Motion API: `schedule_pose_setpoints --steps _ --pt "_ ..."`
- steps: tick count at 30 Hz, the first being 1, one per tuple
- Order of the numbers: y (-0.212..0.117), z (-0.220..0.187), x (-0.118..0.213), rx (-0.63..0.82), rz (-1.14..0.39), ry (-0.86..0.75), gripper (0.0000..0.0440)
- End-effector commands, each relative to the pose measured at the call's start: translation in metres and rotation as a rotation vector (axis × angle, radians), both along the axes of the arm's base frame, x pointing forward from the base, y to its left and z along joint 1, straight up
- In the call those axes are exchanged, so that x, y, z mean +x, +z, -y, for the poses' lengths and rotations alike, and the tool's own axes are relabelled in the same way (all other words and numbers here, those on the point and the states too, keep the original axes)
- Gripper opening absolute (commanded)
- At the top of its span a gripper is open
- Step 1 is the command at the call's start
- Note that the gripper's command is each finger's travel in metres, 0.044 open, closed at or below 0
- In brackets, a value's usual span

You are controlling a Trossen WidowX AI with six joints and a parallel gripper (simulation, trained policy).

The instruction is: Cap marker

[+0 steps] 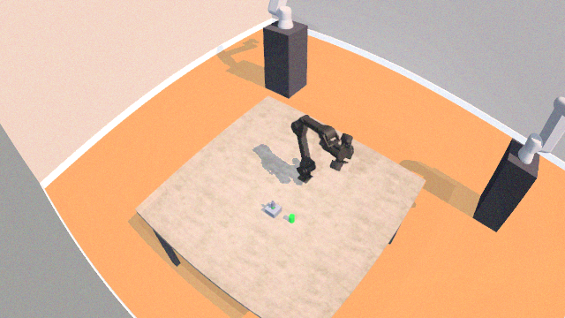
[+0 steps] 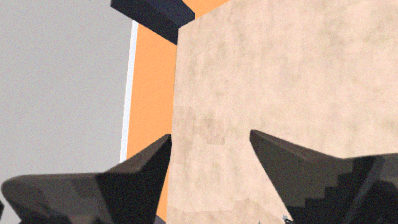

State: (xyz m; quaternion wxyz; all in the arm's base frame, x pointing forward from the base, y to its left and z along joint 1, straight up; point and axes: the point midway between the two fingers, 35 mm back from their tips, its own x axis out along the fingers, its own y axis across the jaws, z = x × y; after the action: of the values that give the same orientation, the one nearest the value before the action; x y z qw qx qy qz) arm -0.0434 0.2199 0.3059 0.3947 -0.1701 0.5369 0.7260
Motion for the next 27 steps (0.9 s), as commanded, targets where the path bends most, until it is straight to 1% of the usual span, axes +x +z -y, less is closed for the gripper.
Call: schedule_pose_setpoints --steps 1,27 --pt "-0.006 -0.005 0.008 -0.015 0.019 -0.011 0.0326" --pt "-0.047 -0.036 0.077 -0.115 0.117 -0.102 0.0328"
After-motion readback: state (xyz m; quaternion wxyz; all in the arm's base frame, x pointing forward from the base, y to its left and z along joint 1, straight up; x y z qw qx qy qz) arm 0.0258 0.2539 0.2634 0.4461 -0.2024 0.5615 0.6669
